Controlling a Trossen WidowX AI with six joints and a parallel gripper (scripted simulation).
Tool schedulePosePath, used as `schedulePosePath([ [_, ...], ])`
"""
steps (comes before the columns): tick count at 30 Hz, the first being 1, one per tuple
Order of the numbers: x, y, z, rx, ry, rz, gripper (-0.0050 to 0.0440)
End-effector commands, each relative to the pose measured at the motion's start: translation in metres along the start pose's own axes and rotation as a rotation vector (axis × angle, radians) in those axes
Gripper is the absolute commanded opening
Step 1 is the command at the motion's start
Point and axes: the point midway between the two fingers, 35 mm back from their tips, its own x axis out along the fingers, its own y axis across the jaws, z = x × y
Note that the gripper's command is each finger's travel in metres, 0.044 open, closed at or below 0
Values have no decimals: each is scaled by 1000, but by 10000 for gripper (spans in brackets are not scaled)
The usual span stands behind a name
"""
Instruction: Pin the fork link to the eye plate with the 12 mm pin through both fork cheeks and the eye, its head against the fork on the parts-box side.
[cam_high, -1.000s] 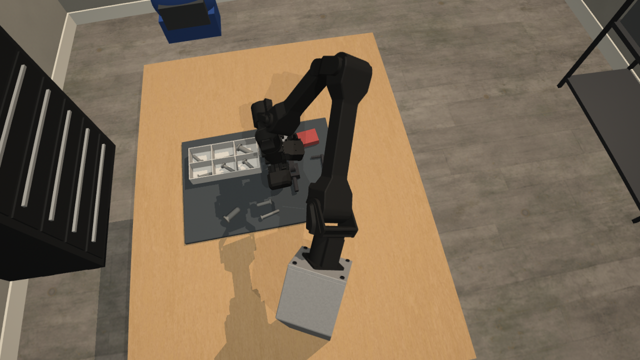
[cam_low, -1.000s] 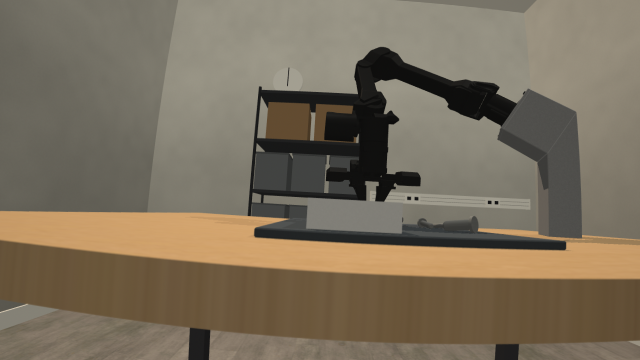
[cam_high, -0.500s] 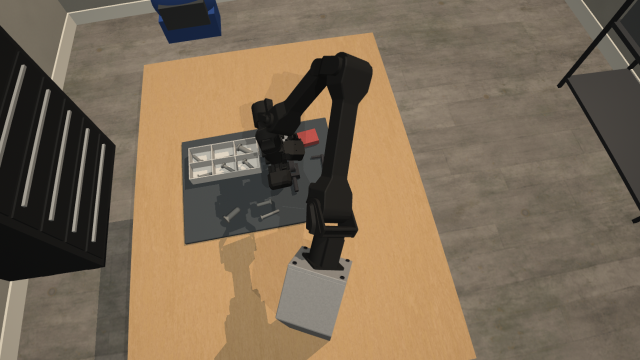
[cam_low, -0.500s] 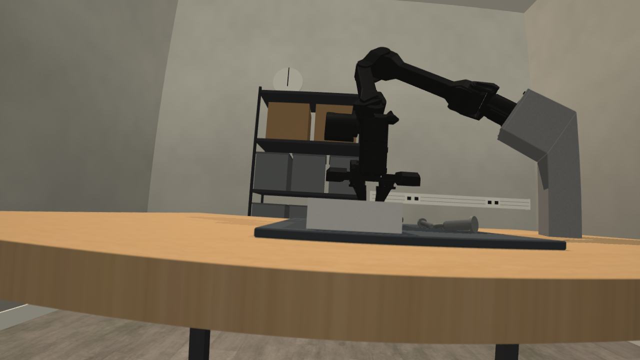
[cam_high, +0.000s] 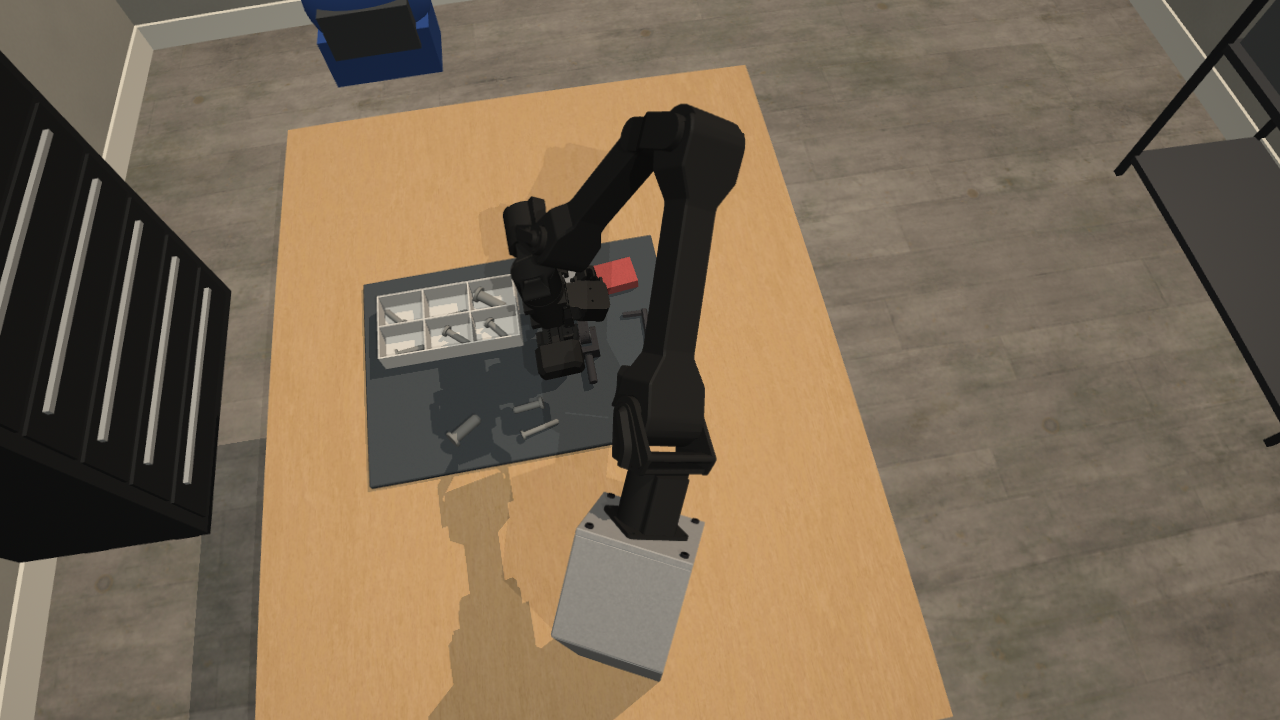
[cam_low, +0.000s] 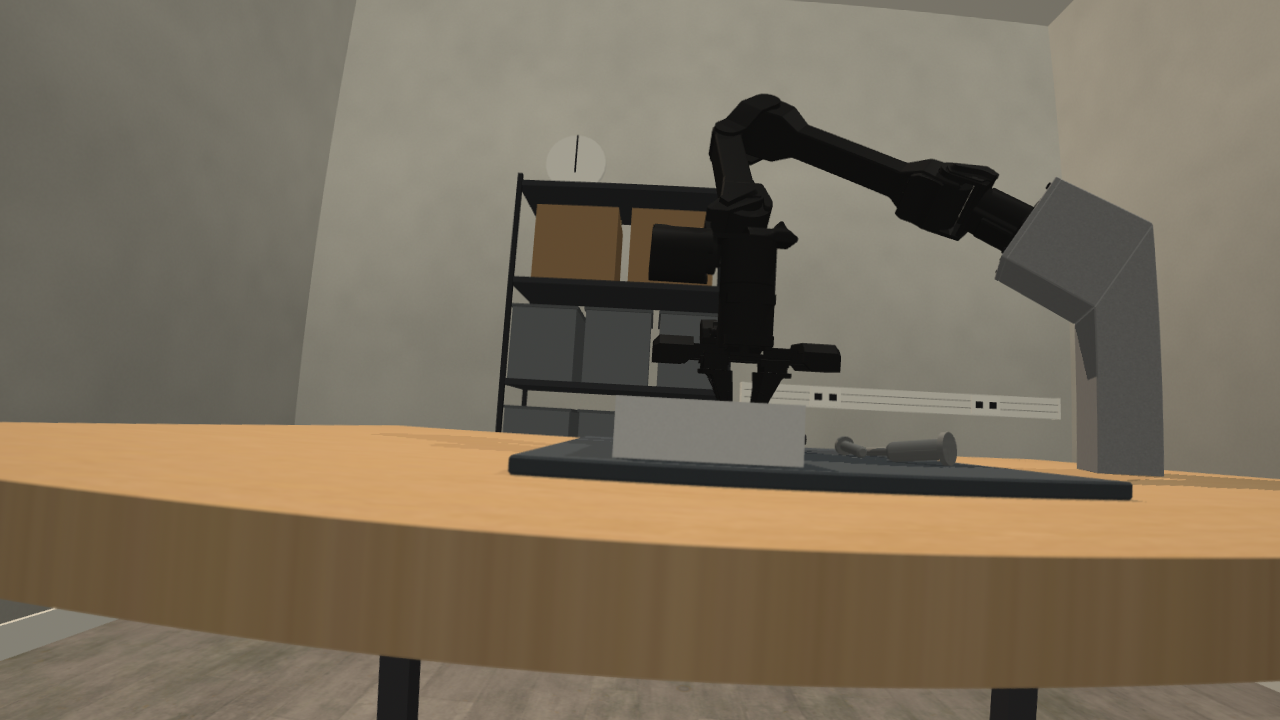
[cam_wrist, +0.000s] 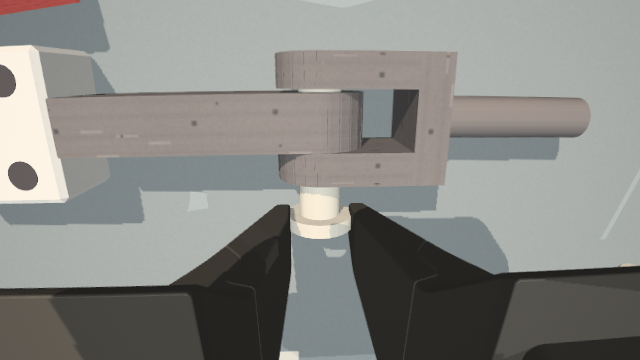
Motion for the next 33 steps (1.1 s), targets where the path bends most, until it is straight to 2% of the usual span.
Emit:
schedulePosePath([
  [1, -2, 5, 8, 18, -10, 13, -50],
  [33, -2, 4, 11, 14, -5, 12, -50],
])
